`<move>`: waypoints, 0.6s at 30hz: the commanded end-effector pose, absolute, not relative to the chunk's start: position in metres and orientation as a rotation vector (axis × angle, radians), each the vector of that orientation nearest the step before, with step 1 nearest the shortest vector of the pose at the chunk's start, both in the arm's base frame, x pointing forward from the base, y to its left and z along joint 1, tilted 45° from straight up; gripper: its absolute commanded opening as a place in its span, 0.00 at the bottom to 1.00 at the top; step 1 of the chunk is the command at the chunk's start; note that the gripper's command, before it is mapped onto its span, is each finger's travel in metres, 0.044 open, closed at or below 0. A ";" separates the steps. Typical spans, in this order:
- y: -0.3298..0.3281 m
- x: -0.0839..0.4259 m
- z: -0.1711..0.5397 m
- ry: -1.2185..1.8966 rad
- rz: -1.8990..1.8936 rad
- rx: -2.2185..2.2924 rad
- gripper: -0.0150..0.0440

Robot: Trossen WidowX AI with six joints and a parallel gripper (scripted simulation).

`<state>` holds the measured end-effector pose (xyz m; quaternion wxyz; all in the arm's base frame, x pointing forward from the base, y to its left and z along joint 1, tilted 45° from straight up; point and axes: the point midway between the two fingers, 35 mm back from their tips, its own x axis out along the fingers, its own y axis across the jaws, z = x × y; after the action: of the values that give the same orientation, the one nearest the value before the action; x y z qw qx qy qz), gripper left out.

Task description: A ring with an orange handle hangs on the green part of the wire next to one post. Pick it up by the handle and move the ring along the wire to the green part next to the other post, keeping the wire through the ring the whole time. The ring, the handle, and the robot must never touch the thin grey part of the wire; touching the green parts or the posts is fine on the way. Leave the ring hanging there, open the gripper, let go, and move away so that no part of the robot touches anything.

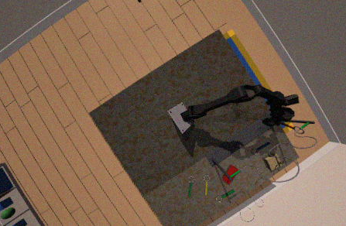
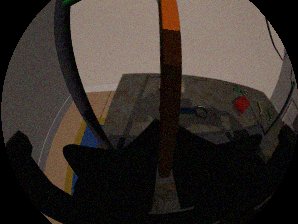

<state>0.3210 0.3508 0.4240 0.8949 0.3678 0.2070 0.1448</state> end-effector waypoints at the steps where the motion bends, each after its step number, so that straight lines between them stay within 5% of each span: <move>1: 0.345 0.317 0.422 0.456 0.309 0.753 0.00; 18: 0.316 0.314 0.399 0.523 0.288 0.565 0.00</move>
<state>0.3143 0.3246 0.4032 0.9088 0.2960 0.2549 0.1468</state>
